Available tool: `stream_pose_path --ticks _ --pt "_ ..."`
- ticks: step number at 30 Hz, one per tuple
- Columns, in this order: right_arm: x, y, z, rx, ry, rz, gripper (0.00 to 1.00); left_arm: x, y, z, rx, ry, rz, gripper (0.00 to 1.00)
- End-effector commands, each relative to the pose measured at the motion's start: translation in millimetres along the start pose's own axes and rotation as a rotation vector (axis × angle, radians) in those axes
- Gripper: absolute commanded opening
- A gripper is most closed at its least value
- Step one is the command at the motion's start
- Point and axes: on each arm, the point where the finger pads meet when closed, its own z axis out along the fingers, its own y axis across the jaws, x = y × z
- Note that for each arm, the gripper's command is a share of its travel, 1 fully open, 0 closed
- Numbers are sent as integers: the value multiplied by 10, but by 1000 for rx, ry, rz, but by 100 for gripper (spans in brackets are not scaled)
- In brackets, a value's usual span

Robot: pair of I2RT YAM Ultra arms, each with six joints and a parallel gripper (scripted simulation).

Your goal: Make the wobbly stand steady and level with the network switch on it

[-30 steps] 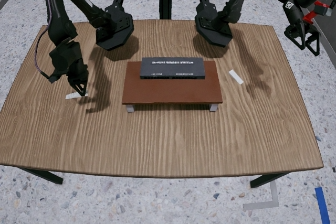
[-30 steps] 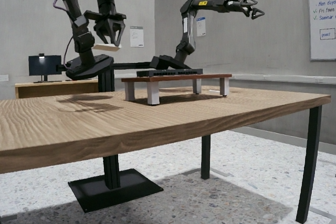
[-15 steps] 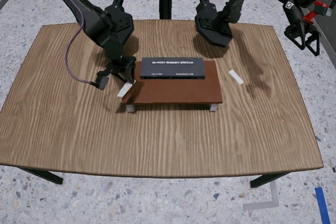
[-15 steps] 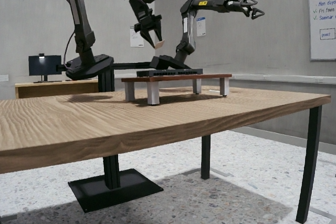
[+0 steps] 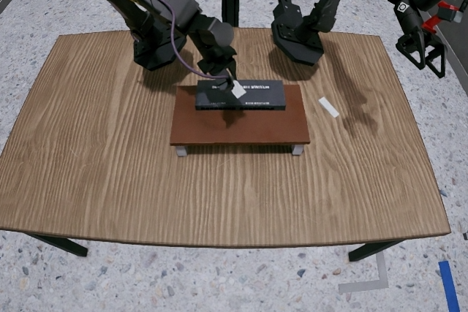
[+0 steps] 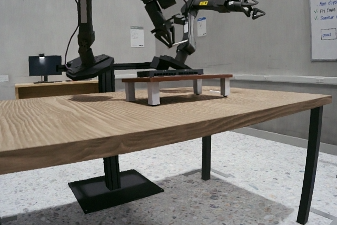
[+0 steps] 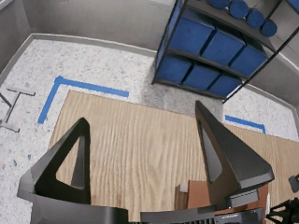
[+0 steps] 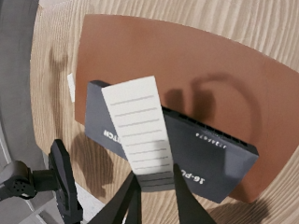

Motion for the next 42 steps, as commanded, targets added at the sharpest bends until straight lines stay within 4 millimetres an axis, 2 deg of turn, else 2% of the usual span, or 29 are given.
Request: stream_pose_path --ticks 1,3,6,8,9,10,11,12,14,16,17,19,20,22,25,26,27,28,29,30,31,33,34,35,37,39,40,41,42 --pt "-139 303 -95 -77 -19 -267 0 -58 -60 -71 16 -11 7 100" --pt "110 599 -38 -92 9 -372 0 -58 -60 -71 16 -11 7 100" --pt "247 997 -62 -118 4 -523 0 -58 -60 -71 16 -11 7 100" --pt "511 1199 -34 -136 25 -645 0 -58 -60 -71 16 -11 7 100" --pt "162 1040 -86 -149 -28 -702 0 -58 -60 -71 16 -11 7 100" --pt "452 1183 -30 -179 18 -775 0 -58 -60 -71 16 -11 7 100" --pt "471 1241 -45 -199 8 -838 0 -58 -60 -71 16 -11 7 100" --pt "765 1392 -25 -207 51 -897 0 -58 -60 -71 16 -11 7 100" --pt "942 1625 -59 -217 47 -993 0 -58 -60 -71 16 -11 7 100" --pt "942 1625 -59 -217 47 -993 0 -58 -60 -71 16 -11 7 100" --pt "857 1612 -50 -246 19 -1135 0 -58 -60 -71 16 -11 7 100" --pt "1127 1804 -51 -271 33 -1251 0 -58 -60 -71 16 -11 7 100" --pt "1391 1862 -44 -273 65 -1306 0 -58 -60 -71 16 -11 7 100" --pt "1550 2036 -84 -283 55 -1404 0 -58 -60 -71 16 -11 7 100" --pt "1978 2242 -118 -312 61 -1579 0 -58 -60 -71 16 -11 7 100" --pt "1570 2220 -113 -321 0 -1634 0 -58 -60 -71 16 -11 7 100" --pt "1946 2200 -79 -353 57 -1710 0 -58 -60 -71 16 -11 7 100" --pt "2003 2201 -97 -371 60 -1778 0 -58 -60 -71 16 -11 7 100" --pt "2298 2271 -113 -383 78 -1836 0 -58 -60 -71 16 -11 7 100" --pt "2426 2340 -139 -391 73 -1887 0 -58 -60 -71 16 -11 7 100" --pt "2519 2378 -149 -393 69 -1936 0 -58 -60 -71 16 -11 7 100" --pt "2519 2378 -149 -393 69 -1936 0 -58 -60 -71 16 -11 7 100" --pt "2401 2371 -139 -426 32 -2079 0 -58 -60 -71 16 -11 7 100" --pt "2648 2413 -156 -443 54 -2138 0 -58 -60 -71 16 -11 7 100" --pt "3018 2434 -169 -454 68 -2247 0 -58 -60 -71 16 -11 7 100" --pt "3249 2470 -188 -462 62 -2349 0 -58 -60 -71 16 -11 7 100" --pt "2973 2518 -170 -465 21 -2402 0 -58 -60 -71 16 -11 7 100" --pt "3286 2419 -161 -491 64 -2469 0 -58 -60 -71 16 -11 7 100" --pt "3359 2418 -164 -507 62 -2531 0 -58 -60 -71 16 -11 7 100"
